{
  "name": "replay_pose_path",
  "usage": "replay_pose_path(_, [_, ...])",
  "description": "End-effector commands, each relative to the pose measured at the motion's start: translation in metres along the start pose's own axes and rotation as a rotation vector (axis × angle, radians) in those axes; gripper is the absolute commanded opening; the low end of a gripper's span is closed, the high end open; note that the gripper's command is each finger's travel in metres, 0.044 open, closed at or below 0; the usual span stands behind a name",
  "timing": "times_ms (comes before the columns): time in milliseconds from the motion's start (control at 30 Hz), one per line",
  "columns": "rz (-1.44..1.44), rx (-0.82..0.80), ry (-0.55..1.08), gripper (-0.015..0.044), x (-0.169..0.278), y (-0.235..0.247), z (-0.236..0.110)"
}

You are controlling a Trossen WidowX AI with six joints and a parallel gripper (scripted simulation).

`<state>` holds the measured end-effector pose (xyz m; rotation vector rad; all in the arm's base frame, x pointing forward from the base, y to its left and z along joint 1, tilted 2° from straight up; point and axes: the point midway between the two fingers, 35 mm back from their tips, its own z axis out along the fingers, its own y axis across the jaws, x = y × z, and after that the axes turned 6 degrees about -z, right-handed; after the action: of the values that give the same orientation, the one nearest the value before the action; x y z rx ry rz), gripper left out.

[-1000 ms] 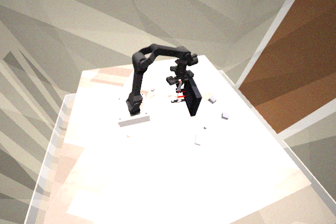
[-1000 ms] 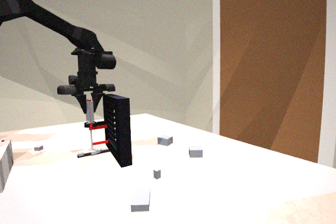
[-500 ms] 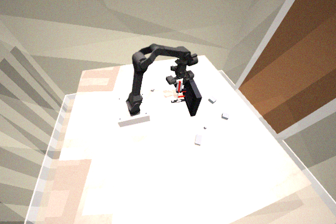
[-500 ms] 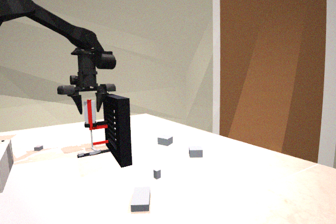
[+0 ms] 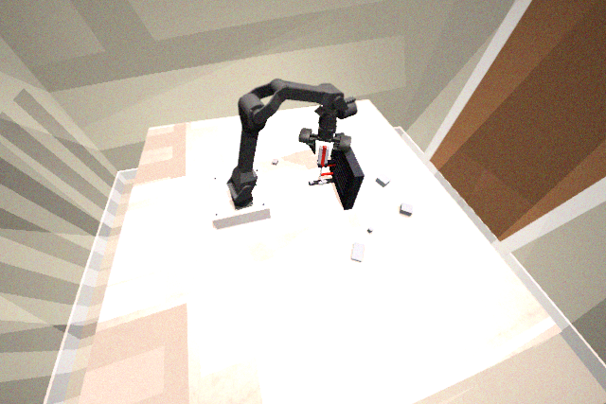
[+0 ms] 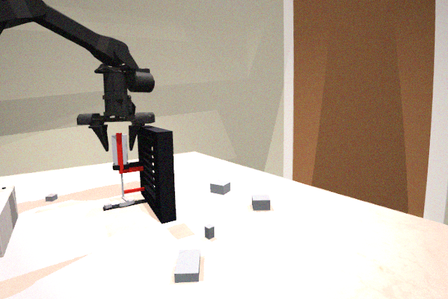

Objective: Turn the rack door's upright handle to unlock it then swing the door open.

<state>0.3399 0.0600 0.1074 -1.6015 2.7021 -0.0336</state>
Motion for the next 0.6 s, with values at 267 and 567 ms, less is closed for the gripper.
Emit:
replay_pose_path(267, [0.632,0.007,0.003,0.0296,0.0016,-0.0019,0.0008])
replay_pose_path(567, [1.078,0.008,0.001,0.0296,0.0014,-0.0019,0.0008])
